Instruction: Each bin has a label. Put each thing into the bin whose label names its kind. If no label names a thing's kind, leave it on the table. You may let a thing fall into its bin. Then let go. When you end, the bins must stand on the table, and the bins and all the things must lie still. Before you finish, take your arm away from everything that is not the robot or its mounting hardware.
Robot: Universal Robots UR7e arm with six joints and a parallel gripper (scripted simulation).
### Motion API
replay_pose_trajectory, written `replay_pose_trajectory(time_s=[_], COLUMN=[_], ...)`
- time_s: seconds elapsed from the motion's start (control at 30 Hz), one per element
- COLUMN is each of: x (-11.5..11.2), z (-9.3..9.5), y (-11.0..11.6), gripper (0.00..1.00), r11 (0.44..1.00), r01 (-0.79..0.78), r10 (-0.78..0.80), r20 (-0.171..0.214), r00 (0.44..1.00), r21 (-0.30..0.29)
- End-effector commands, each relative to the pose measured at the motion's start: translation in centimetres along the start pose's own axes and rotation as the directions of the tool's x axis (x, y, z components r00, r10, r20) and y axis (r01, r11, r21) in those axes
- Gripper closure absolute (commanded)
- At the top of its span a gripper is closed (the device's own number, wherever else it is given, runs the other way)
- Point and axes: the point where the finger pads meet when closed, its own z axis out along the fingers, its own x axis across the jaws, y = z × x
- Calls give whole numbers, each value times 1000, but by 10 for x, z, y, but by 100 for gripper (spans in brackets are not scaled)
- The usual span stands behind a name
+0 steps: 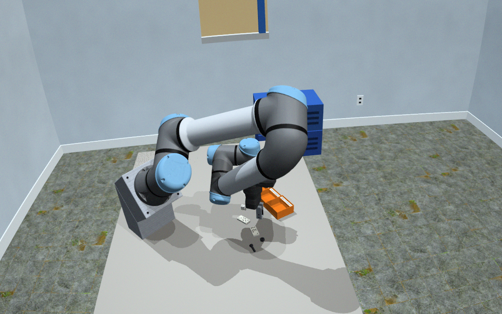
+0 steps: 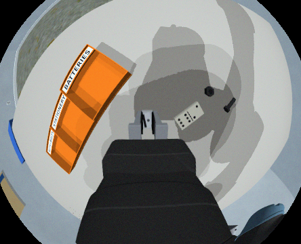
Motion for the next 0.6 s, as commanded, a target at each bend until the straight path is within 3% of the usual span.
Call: replay_pose_trajectory(time_s=[0.0, 0.3, 0.57], x=[1, 0, 0], z=[-16, -43, -43], y=[1, 1, -1], gripper=[68, 68, 68], r11=[1000, 1000, 1000], r01=[1, 1, -2], r10=[-1, -1, 2], r20=[-2, -2, -1], r00=[1000, 1000, 1000], r21=[-4, -4, -1])
